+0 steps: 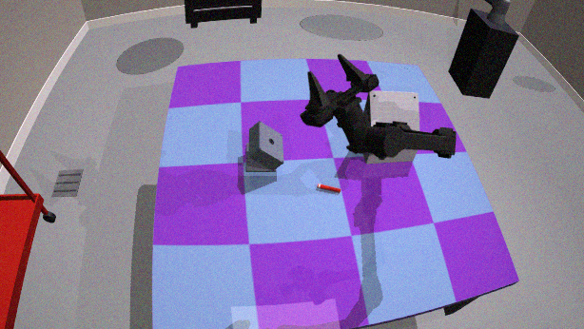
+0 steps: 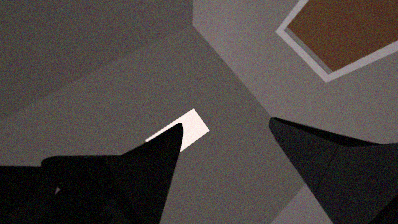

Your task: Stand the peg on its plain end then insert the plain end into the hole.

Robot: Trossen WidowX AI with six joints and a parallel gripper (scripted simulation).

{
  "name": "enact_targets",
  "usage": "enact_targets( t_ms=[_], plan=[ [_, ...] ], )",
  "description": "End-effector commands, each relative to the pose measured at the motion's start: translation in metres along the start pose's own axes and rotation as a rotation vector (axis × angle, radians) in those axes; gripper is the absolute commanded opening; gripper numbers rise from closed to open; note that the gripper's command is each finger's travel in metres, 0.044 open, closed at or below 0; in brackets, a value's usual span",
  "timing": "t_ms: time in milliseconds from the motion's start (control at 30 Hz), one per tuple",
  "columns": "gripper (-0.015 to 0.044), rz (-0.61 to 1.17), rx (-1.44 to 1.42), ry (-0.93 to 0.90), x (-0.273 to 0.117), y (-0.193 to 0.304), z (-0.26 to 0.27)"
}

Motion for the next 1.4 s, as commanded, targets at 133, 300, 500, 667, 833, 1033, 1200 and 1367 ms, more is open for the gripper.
enact_targets(
  t_ms=[133,300,500,667,833,1033,1200,1367],
  plan=[
    [0.0440,-0.020,-0.109,0.050,0.000,-0.010,-0.007],
    [0.0440,-0.046,-0.262,0.124,0.000,-0.026,-0.017],
    [0.0440,-0.072,-0.445,0.220,-0.002,-0.045,-0.028],
    [0.0440,-0.090,-0.593,0.305,-0.004,-0.062,-0.036],
    [0.0440,-0.103,-0.738,0.395,-0.008,-0.080,-0.043],
    [0.0440,-0.112,-0.908,0.511,-0.014,-0.102,-0.051],
    [0.0440,-0.114,-1.045,0.615,-0.020,-0.121,-0.056],
    [0.0440,-0.109,-1.176,0.725,-0.027,-0.140,-0.060]
  ],
)
Point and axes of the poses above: the point midway between the two fingers, 35 mm back from their tips, its own x axis out along the fingers, its own z axis across the jaws, y = z × x, the point moved 5 cm from there along -x, back along the fingers, and after that the axes turned 6 degrees about -x, right-handed, at the moved point
